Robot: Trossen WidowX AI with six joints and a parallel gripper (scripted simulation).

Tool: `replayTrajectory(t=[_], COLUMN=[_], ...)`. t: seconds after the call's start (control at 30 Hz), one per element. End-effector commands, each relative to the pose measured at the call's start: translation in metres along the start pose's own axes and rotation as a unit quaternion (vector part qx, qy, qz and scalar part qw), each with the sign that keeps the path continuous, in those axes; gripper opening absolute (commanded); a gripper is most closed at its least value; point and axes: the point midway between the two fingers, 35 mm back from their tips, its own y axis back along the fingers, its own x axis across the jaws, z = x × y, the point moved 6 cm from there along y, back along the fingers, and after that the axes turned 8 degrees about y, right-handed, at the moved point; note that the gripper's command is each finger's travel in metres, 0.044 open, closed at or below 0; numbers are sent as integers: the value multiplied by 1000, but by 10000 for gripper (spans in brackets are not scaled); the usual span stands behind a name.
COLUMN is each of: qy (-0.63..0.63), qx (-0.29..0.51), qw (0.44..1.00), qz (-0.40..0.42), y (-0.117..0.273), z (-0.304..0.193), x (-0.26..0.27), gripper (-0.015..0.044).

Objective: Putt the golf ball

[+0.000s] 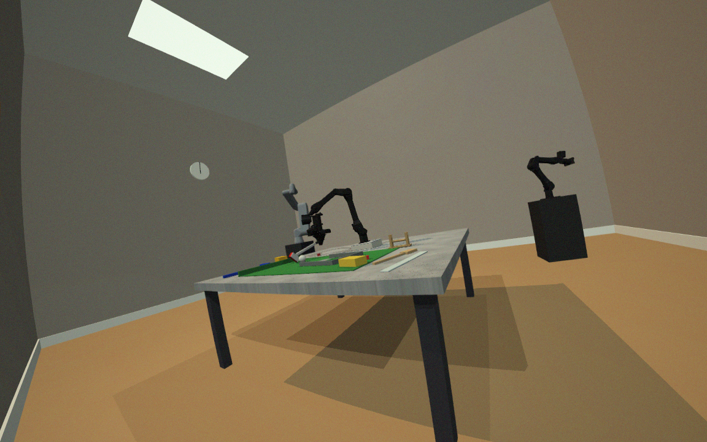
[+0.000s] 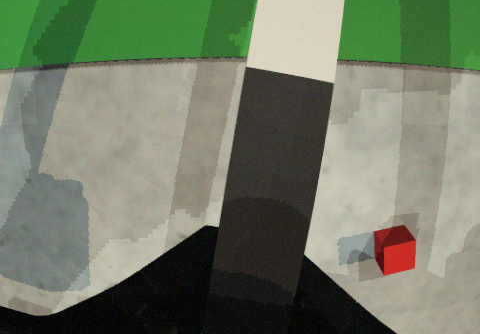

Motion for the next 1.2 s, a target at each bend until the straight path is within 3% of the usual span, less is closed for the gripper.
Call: replayTrajectory(t=[0.0,0.8,1.17], qy=[0,-6,-3], qx=[-1,1,-3], qw=[1000,1000,1000], qz=[-1,3,7], y=[1,-4,-1], z=[0,-5,17], x=[0,-25,93], gripper=[0,0,0])
